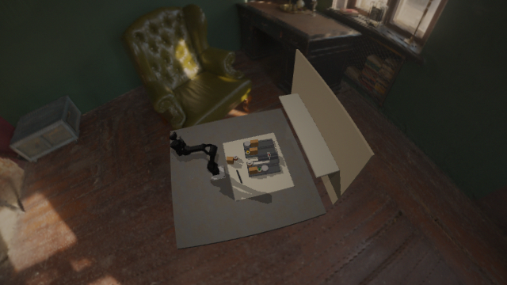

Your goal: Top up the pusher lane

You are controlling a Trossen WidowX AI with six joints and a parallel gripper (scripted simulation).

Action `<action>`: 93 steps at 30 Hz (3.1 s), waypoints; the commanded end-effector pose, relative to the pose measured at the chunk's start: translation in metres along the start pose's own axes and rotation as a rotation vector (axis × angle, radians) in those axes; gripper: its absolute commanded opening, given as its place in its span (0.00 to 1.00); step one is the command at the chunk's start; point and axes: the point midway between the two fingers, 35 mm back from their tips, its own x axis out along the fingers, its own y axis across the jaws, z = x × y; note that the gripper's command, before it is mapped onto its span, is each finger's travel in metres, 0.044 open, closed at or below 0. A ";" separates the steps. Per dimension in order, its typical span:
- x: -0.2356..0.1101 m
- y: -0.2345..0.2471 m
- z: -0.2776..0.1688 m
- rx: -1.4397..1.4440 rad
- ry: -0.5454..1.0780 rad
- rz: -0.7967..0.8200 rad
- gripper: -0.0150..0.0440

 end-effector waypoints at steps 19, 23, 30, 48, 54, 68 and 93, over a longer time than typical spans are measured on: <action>0.115 0.147 -0.199 0.570 0.479 0.429 1.00; 0.103 0.185 -0.255 0.739 0.659 0.507 1.00; 0.061 0.240 -0.325 1.058 0.967 0.601 1.00; -0.145 0.321 -0.389 2.247 2.195 0.369 1.00; -0.171 0.322 -0.390 2.400 2.377 0.244 1.00; -0.170 0.340 -0.385 2.400 2.377 0.244 1.00; -0.171 0.383 -0.372 2.400 2.377 0.245 1.00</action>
